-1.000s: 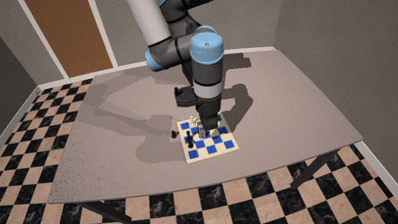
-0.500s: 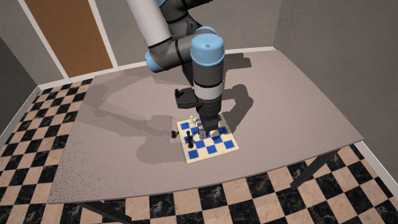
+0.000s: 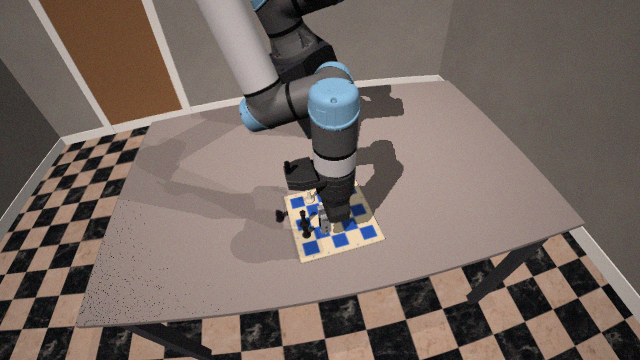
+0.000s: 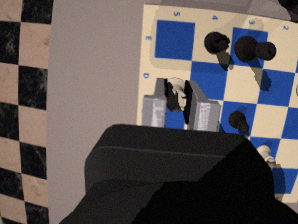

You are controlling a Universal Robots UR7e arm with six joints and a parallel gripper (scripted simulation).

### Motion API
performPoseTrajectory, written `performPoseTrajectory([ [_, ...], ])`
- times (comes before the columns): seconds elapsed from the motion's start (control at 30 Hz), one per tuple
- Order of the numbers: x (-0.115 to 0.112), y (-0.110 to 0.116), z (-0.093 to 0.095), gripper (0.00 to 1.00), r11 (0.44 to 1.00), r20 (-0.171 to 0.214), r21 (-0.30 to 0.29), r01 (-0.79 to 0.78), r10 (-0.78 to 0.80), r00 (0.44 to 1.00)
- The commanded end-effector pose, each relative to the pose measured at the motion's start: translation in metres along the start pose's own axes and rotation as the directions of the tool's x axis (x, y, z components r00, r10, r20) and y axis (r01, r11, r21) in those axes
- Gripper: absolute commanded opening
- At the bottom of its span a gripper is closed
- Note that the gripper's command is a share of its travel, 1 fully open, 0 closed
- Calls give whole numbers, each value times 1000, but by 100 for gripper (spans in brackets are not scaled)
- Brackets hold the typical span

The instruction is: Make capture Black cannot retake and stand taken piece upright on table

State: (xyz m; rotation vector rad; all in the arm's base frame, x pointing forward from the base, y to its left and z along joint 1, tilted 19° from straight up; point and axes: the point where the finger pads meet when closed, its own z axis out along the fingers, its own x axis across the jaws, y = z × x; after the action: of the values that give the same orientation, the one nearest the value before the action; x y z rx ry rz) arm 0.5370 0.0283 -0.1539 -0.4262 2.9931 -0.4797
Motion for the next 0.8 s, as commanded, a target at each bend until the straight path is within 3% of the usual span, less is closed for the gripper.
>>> performPoseTrajectory([
  [0.0,-1,0,23,0,1000,1,0,0,0,1000],
  [0.17,-1,-1,44,0,1000,1,0,0,0,1000],
  [0.37,-2,-1,53,0,1000,1,0,0,0,1000],
  [0.77,-2,-1,57,0,1000,1,0,0,0,1000],
])
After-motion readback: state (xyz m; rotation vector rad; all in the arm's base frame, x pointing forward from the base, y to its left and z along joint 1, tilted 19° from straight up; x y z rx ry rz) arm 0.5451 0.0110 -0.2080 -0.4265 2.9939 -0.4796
